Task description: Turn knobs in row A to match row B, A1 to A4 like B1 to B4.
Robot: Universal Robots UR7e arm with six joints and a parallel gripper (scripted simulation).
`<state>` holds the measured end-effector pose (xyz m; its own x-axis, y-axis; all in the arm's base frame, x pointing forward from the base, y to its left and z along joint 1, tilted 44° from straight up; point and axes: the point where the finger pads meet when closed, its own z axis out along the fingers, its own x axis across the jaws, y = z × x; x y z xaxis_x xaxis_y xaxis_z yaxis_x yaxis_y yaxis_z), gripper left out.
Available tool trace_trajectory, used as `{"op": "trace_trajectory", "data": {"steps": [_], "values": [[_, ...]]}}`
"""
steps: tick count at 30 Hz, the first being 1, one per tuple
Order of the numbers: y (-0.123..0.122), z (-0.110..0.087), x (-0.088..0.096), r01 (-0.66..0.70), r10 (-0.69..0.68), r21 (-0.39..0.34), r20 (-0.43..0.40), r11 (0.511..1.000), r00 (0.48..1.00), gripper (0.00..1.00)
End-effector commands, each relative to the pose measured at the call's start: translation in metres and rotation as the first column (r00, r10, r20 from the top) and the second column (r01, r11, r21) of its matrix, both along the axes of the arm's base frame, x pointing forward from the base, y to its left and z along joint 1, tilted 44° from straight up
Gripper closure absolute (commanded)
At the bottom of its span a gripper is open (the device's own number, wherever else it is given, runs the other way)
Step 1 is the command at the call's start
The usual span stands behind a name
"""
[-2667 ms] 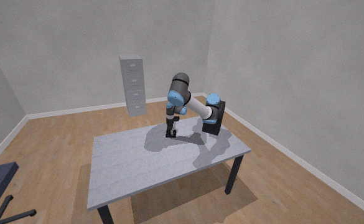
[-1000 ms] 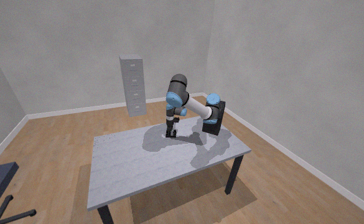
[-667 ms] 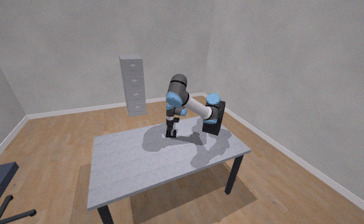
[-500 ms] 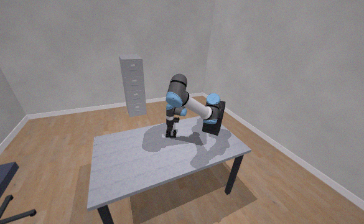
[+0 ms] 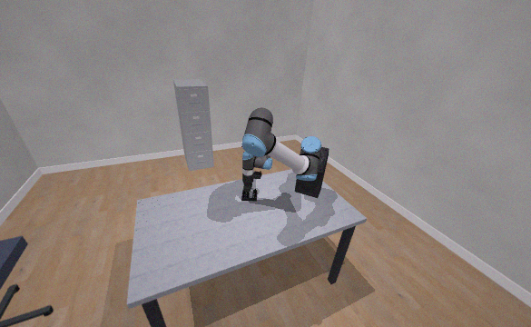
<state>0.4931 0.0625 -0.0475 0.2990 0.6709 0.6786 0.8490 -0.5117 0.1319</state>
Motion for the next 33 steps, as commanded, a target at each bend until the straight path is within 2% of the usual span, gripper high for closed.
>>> {"op": "trace_trajectory", "data": {"steps": [1,26,33], "values": [[-0.0005,0.0005,0.0012,0.000,0.000,-0.002,0.002,1.000,1.000,0.70],[-0.0003,0.0006,0.0013,-0.014,0.014,-0.011,0.012,1.000,1.000,0.70],[-0.0002,0.0013,0.0017,-0.085,0.089,-0.058,0.065,0.995,0.994,0.70]]}}
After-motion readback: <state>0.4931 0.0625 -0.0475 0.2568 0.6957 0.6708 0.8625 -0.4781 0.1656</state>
